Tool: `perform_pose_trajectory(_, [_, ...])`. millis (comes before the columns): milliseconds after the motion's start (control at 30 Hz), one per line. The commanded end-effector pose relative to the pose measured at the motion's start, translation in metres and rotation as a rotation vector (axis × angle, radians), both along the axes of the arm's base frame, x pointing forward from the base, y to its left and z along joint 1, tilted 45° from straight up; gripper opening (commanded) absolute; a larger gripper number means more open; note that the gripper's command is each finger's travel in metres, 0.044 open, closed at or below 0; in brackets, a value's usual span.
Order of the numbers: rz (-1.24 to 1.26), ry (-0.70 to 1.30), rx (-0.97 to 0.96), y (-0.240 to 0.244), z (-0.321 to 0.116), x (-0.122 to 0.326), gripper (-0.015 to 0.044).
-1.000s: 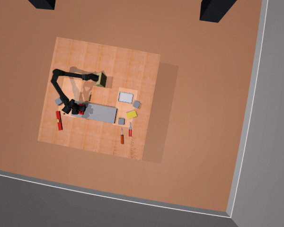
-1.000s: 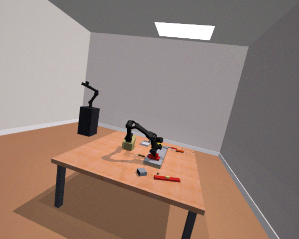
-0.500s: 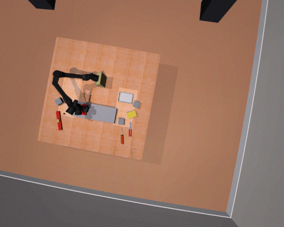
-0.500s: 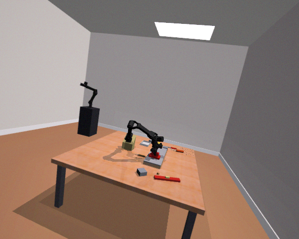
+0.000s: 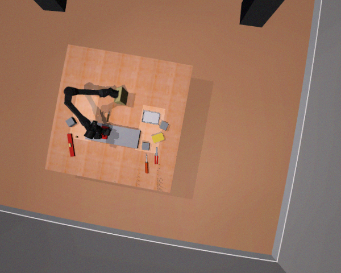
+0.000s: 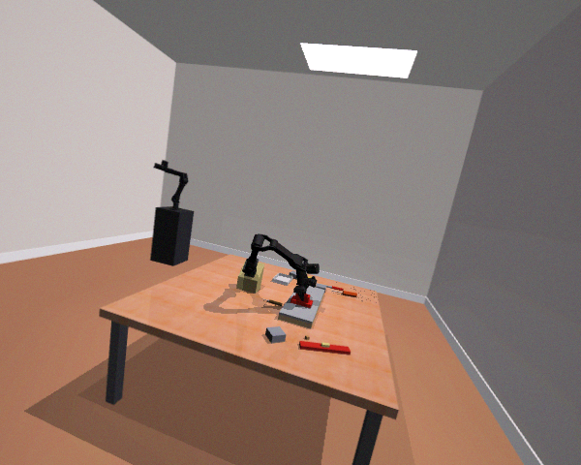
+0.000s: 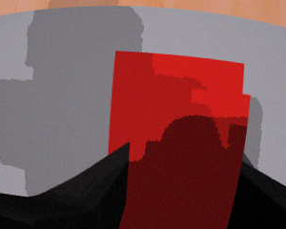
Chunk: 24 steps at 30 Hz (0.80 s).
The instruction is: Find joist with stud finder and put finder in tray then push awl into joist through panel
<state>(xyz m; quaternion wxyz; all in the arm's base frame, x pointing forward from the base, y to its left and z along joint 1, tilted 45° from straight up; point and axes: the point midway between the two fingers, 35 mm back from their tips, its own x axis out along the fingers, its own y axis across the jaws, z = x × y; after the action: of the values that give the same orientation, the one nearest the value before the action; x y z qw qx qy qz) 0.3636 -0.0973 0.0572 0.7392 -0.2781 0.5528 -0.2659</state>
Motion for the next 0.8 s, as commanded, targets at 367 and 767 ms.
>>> perform_pose_trajectory(367, [0.005,0.005,0.002,0.027,-0.027,0.002,0.0000])
perform_pose_trajectory(767, [0.005,0.005,0.004,0.047,-0.047,0.004,0.0000])
